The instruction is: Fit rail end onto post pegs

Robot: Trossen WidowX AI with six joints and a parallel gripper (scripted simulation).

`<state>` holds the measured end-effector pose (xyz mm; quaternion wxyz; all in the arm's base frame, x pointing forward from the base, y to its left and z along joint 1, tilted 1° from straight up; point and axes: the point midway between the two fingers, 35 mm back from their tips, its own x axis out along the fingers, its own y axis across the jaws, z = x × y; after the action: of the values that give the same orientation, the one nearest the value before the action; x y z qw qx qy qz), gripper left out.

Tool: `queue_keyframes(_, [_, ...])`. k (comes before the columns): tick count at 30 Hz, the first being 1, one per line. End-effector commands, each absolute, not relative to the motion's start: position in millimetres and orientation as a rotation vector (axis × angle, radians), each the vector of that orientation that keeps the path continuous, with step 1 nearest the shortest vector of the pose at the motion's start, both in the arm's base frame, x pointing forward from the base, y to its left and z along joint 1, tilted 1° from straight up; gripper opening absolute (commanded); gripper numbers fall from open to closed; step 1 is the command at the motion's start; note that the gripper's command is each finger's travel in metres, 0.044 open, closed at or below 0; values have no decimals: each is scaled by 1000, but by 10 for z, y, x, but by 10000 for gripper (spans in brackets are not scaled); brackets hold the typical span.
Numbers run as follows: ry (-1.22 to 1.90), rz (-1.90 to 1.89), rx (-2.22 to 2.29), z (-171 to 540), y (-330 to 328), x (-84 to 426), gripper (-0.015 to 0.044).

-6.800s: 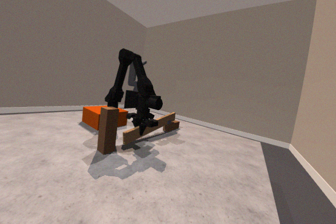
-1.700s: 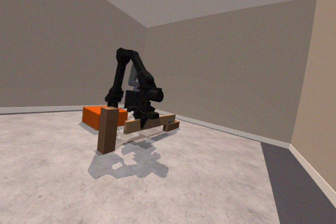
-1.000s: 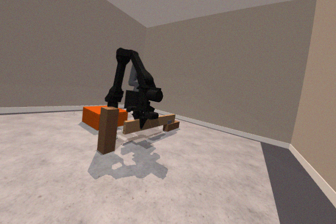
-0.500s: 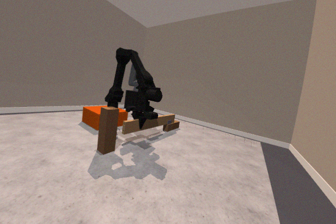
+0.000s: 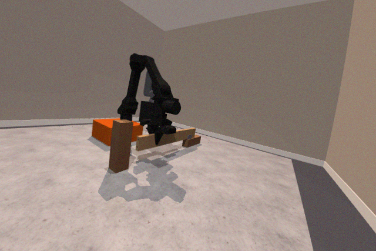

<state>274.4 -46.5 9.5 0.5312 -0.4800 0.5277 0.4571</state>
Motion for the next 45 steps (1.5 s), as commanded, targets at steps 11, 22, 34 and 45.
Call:
queue_keyframes(11, [1257, 1087, -1151, 107, -522, 2756, 0])
queue_keyframes(22, [1257, 1087, -1151, 118, -557, 2753, 0])
queue_keyframes(34, [1258, 1087, -1151, 115, -595, 2747, 0])
queue_keyframes(45, [1258, 1086, -1151, 104, -628, 2742, 0])
